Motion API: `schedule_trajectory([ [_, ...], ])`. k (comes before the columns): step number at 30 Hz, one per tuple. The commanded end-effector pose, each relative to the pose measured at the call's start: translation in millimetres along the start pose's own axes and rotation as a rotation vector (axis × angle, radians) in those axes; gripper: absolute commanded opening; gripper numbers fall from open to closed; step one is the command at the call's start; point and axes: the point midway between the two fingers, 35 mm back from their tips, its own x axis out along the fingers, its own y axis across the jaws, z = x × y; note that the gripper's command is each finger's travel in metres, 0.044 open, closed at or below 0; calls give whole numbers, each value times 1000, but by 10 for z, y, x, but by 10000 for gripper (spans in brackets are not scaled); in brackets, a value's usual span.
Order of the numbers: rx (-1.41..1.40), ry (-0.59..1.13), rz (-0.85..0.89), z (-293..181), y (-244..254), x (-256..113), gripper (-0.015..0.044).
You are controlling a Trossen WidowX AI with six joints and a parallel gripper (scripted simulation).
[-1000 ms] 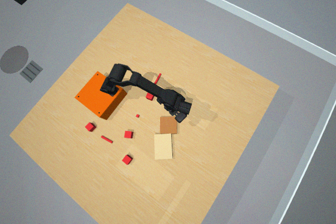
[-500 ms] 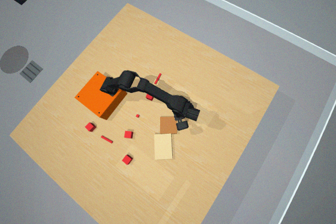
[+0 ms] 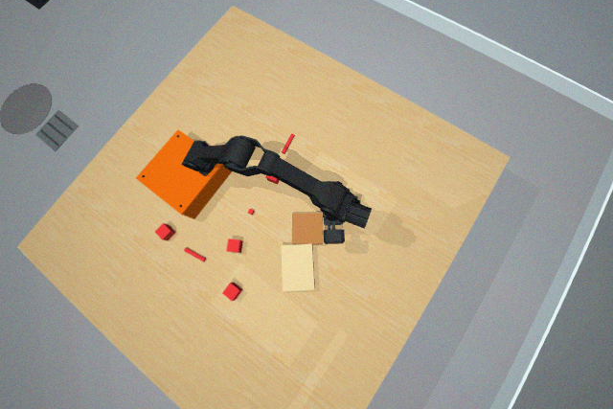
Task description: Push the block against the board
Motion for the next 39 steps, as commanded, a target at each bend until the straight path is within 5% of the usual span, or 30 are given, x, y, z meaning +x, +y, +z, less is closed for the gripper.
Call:
schedule_trajectory([
  [1,9,32,11,-79,28,407,0],
  [39,9,35,11,-333,7,400,0],
])
